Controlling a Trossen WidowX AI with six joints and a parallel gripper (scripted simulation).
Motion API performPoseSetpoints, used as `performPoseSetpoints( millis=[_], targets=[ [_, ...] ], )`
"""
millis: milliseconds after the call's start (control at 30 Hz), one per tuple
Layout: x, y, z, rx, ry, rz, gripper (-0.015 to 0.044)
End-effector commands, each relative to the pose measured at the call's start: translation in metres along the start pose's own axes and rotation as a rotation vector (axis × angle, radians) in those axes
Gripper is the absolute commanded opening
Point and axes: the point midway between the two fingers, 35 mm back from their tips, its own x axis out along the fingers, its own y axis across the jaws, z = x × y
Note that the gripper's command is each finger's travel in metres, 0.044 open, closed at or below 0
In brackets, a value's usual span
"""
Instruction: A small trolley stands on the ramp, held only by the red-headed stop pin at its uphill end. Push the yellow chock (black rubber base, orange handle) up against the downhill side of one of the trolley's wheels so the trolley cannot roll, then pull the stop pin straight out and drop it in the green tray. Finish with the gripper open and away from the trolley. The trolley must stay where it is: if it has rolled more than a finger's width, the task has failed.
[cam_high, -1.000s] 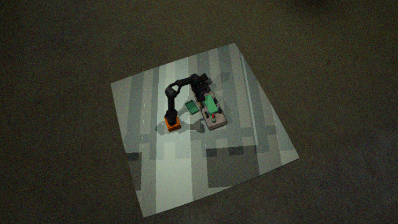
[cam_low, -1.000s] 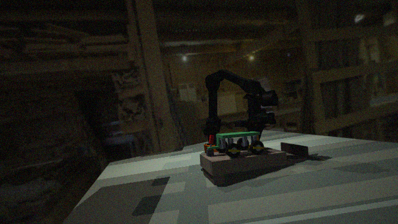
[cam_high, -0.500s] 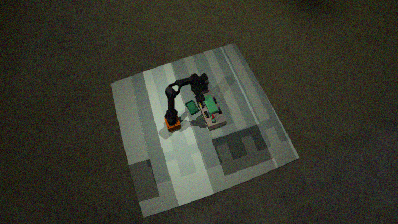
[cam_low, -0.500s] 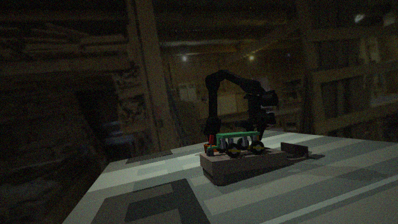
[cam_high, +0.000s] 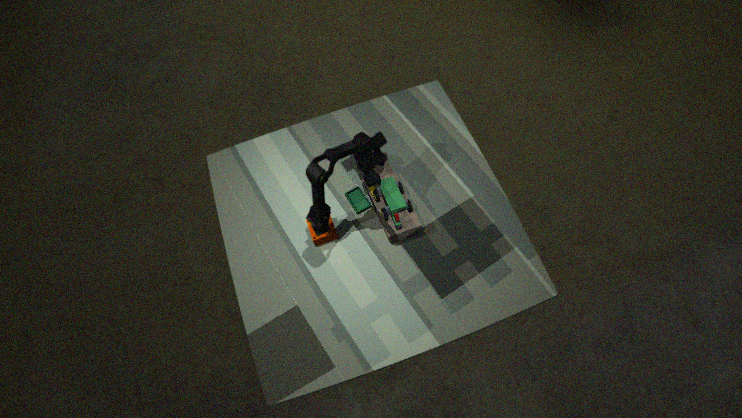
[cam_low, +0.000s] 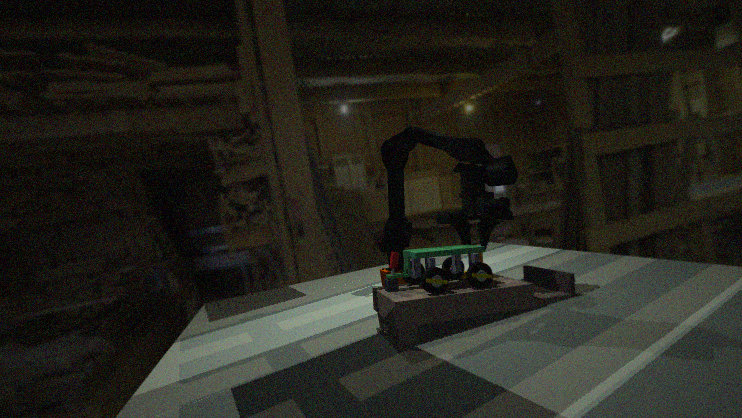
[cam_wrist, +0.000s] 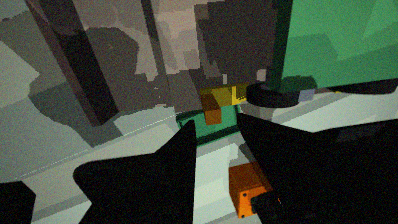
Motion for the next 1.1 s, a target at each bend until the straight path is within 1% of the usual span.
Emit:
performPoseSetpoints(
  millis=[0, 233, 267, 367, 433, 500, 733, 1067],
  targets=[
    [-0.015, 0.001, 0.002, 0.003, -0.013, 0.001, 0.019],
    [-0.029, 0.001, 0.004, 0.003, -0.013, 0.002, 0.019],
    [-0.022, 0.001, 0.002, 0.0, -0.005, 0.002, 0.0216],
    [-0.022, 0.001, 0.002, 0.0, -0.005, 0.002, 0.0295],
    [-0.025, 0.001, 0.007, -0.016, -0.041, 0.006, 0.0242],
    [-0.034, -0.001, 0.02, -0.061, -0.126, 0.009, 0.019],
    [-0.038, -0.036, 0.035, -0.303, -0.124, -0.044, 0.019],
    [-0.042, -0.087, 0.047, -0.657, -0.082, -0.115, 0.019]
  ],
)
